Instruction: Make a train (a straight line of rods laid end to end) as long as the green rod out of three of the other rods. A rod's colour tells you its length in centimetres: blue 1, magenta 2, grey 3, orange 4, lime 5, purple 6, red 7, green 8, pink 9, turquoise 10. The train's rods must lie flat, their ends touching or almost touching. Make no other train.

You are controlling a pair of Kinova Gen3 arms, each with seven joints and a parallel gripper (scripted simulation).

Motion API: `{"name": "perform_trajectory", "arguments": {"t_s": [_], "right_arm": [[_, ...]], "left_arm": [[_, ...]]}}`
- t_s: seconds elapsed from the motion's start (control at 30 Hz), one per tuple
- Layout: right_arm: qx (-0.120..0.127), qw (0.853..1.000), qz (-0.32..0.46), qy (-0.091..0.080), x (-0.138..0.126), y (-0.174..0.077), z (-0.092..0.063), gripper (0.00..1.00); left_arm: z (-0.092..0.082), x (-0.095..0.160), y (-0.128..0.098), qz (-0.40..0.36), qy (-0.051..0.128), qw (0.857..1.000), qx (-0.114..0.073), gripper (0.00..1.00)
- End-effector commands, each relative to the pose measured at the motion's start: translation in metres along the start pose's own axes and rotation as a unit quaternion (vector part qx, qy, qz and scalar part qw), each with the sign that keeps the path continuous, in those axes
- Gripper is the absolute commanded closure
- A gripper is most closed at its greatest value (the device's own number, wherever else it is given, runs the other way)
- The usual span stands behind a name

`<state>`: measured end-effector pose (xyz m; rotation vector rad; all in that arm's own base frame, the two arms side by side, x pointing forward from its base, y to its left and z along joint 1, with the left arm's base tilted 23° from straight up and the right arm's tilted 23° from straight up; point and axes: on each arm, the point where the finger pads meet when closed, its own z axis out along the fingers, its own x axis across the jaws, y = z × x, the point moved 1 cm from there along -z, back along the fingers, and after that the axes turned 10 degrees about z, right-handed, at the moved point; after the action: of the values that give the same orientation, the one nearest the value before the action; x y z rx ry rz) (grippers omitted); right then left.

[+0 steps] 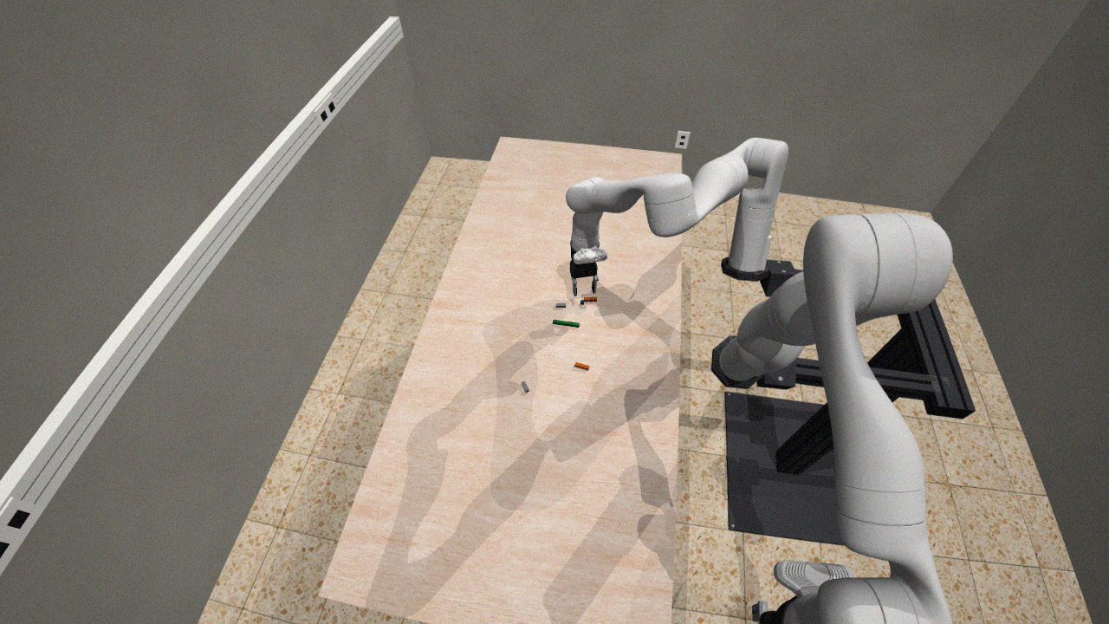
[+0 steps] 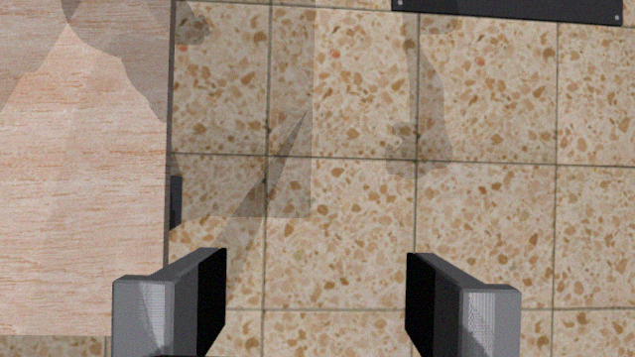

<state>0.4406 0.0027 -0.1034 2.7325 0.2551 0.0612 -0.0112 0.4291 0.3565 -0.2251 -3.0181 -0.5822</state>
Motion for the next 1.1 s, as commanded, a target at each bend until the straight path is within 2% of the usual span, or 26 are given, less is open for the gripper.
{"name": "perform_trajectory", "arguments": {"t_s": [0.0, 0.43, 0.87, 0.9, 1.07], "right_arm": [[-0.001, 1.000, 0.028, 0.001, 0.0014, 0.0005, -0.0006, 0.00], [-0.001, 0.998, 0.068, 0.003, 0.0026, 0.0019, -0.0006, 0.00], [-0.001, 0.997, 0.074, 0.003, 0.0028, 0.0021, -0.0006, 0.00], [-0.001, 0.997, 0.074, 0.003, 0.0028, 0.0021, -0.0006, 0.46], [-0.001, 0.997, 0.074, 0.003, 0.0028, 0.0021, -0.0006, 0.46]], "left_arm": [[-0.0007, 0.0002, 0.0003, 0.000, 0.000, 1.000, -0.001, 0.00], [-0.0007, 0.0002, 0.0003, 0.000, 0.000, 1.000, -0.001, 0.00], [-0.0007, 0.0002, 0.0003, 0.000, 0.000, 1.000, -0.001, 0.00], [-0.0007, 0.0002, 0.0003, 0.000, 0.000, 1.000, -0.001, 0.00], [-0.0007, 0.0002, 0.0003, 0.000, 0.000, 1.000, -0.001, 0.00]]}}
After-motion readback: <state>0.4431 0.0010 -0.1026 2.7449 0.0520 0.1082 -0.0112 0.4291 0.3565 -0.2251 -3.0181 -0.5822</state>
